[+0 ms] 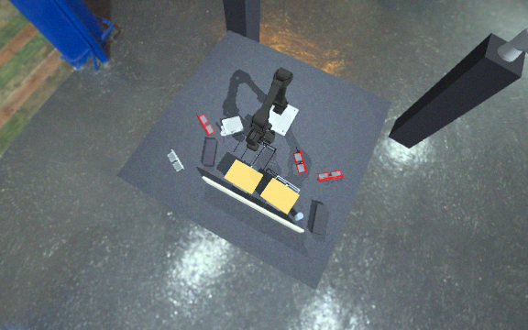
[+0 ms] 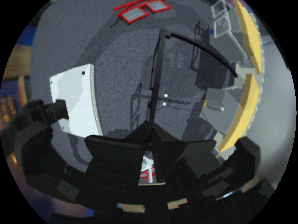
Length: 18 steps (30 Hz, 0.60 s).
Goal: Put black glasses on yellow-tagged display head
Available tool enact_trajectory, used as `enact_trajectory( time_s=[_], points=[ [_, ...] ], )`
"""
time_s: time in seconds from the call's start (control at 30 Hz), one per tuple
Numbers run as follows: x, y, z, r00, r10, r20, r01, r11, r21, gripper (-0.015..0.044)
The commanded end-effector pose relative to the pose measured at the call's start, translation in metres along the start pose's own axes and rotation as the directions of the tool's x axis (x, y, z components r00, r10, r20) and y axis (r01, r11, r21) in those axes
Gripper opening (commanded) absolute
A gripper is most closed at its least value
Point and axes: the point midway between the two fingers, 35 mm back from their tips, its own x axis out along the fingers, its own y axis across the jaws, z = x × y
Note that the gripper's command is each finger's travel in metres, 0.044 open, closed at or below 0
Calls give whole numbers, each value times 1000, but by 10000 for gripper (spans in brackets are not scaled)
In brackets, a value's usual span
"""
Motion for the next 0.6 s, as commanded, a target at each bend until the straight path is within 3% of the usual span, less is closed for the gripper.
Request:
enact_trajectory(
  time_s=[0.0, 0.57],
  points=[
    [0, -8, 1, 1000, -4, 5, 4, 1000, 2, 0],
    [0, -31, 1, 1000, 4, 5, -4, 1000, 2, 0]
  ],
)
